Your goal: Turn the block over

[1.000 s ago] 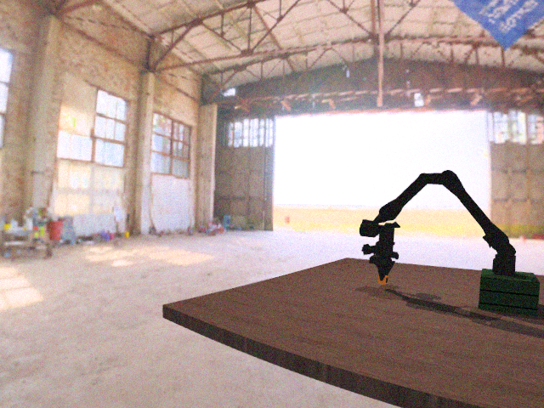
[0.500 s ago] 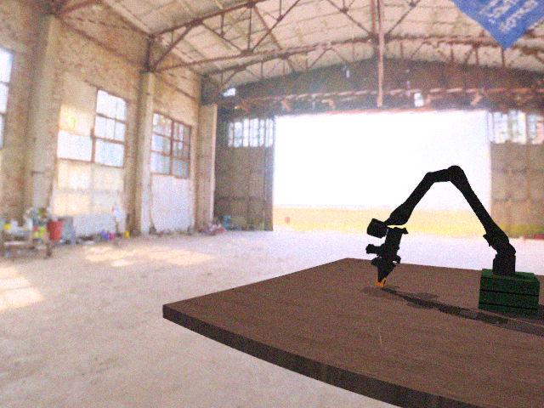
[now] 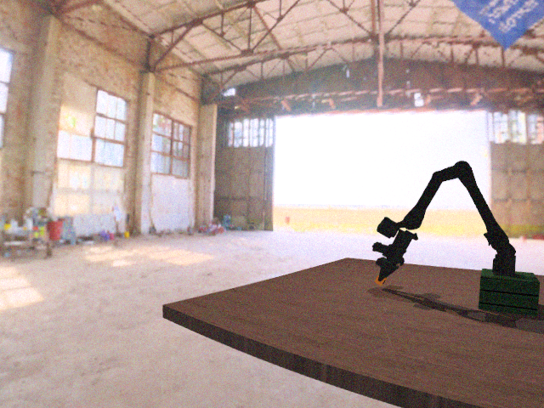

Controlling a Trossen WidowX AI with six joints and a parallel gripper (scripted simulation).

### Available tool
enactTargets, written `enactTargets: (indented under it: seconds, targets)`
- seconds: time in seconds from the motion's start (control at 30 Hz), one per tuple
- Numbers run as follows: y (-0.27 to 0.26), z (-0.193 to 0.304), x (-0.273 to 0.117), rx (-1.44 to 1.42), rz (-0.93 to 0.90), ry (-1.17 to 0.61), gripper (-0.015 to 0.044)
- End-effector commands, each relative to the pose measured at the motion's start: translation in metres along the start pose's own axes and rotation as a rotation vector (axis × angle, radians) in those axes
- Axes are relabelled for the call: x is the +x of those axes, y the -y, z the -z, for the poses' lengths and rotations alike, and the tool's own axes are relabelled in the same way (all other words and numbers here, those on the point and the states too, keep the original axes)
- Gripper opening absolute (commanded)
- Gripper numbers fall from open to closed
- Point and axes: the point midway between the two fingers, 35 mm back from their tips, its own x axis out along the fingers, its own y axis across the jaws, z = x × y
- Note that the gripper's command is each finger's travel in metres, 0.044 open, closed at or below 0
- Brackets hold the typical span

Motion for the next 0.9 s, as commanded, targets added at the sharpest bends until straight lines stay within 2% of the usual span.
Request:
enactTargets:
  seconds: [0.0, 0.27, 0.87]
  targets:
    - [0.000, -0.003, -0.007, -0.001, -0.003, 0.062, 0.0000]
    - [0.000, -0.003, -0.005, -0.001, -0.003, 0.075, 0.0000]
    - [0.000, 0.001, 0.025, 0.000, -0.002, 0.347, 0.0000]
